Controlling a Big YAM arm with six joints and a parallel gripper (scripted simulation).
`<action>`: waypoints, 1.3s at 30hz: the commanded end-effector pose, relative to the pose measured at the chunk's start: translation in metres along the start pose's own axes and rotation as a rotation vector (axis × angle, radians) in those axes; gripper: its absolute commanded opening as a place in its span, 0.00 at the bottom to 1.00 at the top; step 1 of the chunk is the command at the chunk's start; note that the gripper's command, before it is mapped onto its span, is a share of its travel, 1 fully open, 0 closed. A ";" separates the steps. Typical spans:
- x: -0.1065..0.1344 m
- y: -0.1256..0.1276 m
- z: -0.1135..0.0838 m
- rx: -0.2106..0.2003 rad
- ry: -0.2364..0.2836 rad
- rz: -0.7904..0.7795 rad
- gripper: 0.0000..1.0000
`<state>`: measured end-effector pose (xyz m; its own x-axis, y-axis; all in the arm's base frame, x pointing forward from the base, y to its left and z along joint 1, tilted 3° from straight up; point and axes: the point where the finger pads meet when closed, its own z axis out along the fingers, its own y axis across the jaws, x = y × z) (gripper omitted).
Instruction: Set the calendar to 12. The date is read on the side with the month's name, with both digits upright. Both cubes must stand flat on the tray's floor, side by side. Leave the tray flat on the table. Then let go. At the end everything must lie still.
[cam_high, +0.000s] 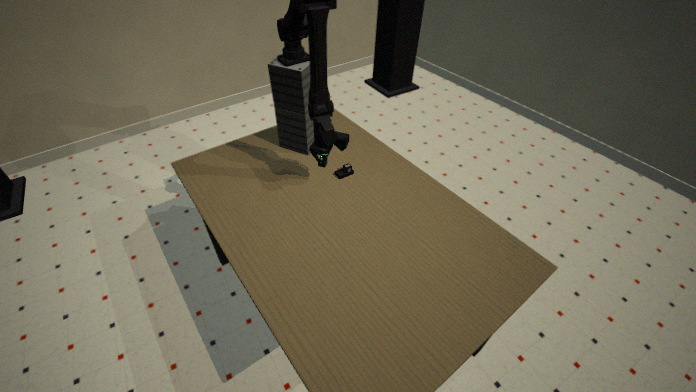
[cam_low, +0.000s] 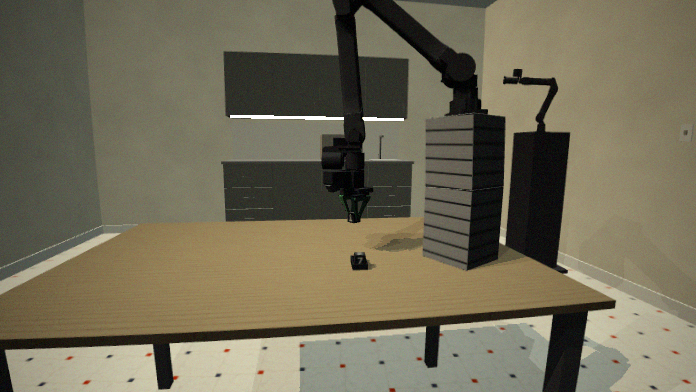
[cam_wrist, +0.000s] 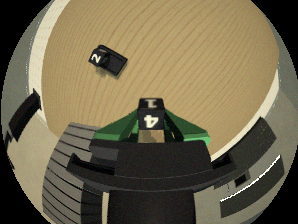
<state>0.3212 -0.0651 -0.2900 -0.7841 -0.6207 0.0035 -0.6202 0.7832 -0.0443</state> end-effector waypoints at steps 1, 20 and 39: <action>-0.005 0.003 -0.001 0.001 -0.002 -0.004 0.25; -0.019 0.012 -0.010 0.011 -0.013 0.408 0.25; -0.035 0.031 -0.013 0.008 -0.020 0.987 0.25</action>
<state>0.3194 -0.0276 -0.2898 -0.9870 0.1592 -0.0220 0.1598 0.9868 -0.0267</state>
